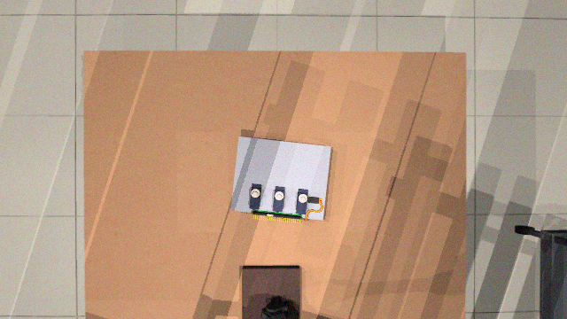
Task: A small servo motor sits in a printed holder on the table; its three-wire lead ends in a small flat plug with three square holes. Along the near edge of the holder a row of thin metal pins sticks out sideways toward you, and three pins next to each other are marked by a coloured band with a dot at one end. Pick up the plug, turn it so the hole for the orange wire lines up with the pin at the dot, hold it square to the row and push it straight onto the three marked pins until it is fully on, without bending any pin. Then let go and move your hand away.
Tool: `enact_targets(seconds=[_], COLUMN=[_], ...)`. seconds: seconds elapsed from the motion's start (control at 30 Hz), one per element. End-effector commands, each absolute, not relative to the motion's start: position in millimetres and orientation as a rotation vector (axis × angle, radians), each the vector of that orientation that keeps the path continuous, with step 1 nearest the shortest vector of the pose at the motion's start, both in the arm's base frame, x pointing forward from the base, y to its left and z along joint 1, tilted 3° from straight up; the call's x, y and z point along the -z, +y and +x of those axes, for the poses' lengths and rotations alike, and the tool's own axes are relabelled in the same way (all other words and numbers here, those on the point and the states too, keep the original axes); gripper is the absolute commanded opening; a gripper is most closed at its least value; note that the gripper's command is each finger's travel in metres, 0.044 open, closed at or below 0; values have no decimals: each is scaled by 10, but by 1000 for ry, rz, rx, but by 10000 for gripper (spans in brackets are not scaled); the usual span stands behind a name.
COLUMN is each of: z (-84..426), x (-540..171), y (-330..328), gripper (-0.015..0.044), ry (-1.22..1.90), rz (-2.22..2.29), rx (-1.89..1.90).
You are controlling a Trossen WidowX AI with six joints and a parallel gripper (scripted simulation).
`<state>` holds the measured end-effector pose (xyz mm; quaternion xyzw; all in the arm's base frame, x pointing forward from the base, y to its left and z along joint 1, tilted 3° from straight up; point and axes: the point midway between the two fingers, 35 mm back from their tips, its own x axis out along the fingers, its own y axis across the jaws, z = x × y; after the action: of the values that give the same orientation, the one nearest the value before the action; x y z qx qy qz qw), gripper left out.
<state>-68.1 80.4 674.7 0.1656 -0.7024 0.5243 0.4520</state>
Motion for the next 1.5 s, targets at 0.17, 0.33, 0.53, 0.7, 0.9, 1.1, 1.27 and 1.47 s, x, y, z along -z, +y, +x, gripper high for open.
enact_targets(seconds=[0.17, 0.33, 0.53, 0.7, 0.9, 1.1, 1.27, 1.47], z=[-359, -132, 86, 345, 679, 1030, 1329, 1659], x=[-6617, -6517, -6410, -6285, -6112, -5911, -5723, -5498], y=[1182, 1371, 1511, 1634, 1733, 1783, 1780, 1718], gripper=[115, 115, 115, 115, 115, 115, 115, 115], ry=[-1554, -1452, -1372, -1271, -1152, -1030, -930, -823], rz=[316, 259, 201, 159, 112, 73, 46, 18], rx=[-1267, -1231, -1185, -1138, -1068, -990, -917, -822])
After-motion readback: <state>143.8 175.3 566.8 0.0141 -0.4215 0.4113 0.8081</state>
